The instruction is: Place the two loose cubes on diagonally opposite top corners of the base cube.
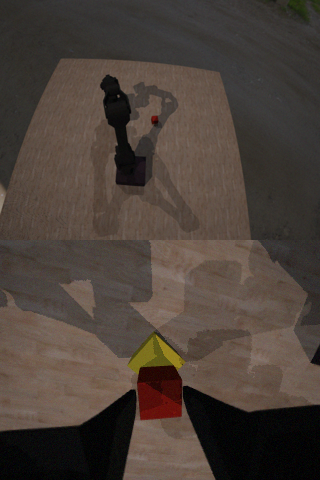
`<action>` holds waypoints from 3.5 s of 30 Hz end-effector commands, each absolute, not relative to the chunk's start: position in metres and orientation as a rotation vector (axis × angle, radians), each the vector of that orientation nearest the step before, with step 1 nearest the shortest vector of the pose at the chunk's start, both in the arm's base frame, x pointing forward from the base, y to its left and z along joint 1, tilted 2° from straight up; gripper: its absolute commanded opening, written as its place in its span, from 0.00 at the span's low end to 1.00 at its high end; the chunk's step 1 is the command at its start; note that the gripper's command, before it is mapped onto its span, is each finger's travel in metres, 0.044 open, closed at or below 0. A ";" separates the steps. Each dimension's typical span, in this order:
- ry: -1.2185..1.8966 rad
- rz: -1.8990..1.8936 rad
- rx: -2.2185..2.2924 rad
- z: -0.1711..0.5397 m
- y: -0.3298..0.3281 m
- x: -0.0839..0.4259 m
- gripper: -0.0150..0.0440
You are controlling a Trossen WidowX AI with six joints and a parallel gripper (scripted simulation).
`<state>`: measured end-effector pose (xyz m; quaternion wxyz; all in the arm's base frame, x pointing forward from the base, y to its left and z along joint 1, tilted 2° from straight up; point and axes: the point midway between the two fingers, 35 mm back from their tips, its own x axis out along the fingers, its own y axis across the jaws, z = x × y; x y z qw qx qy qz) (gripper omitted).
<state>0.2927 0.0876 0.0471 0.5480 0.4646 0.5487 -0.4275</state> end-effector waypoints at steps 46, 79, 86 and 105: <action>1.271 -1.052 1.126 0.102 -0.107 0.320 0.70; 1.259 -1.068 1.133 0.024 -0.148 0.314 0.70; 1.259 -1.068 1.133 0.012 -0.147 0.314 0.70; 1.259 -1.068 1.133 -0.003 -0.147 0.314 0.43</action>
